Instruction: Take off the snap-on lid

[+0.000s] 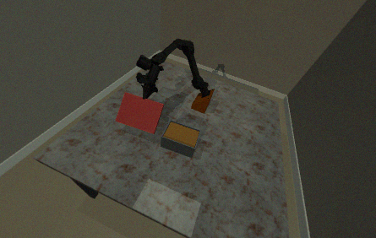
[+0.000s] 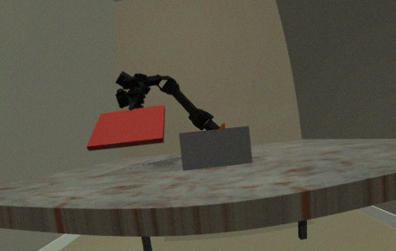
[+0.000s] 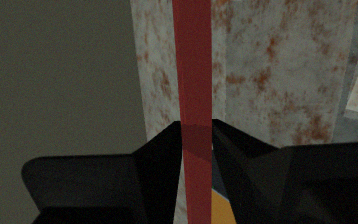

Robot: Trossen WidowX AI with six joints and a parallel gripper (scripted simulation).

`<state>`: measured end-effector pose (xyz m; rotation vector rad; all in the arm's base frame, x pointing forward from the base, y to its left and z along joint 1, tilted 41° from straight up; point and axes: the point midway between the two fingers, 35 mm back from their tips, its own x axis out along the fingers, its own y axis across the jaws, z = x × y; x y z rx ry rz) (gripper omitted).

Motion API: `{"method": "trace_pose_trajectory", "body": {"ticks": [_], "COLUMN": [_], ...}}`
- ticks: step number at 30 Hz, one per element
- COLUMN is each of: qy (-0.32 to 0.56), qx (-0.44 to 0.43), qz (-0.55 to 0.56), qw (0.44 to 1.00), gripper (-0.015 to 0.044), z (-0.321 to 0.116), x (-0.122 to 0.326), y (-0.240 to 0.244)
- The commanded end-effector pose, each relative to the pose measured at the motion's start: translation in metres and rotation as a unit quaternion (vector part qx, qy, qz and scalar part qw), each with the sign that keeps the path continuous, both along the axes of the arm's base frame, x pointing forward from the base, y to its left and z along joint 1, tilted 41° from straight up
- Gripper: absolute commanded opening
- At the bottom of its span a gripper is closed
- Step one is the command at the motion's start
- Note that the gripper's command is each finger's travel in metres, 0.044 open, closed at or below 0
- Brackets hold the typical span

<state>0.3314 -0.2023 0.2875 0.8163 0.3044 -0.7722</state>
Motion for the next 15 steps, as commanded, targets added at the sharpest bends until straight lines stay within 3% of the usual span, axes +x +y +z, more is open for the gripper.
{"method": "trace_pose_trajectory", "body": {"ticks": [1, 15], "qy": [-0.003, -0.003], "qx": [-0.002, -0.003], "qz": [0.008, 0.008], "qw": [1.0, 1.0], "gripper": [0.0, 0.0], "z": [-0.0009, -0.0091], "x": [0.0018, 0.0007], "y": [-0.0005, -0.0078]}}
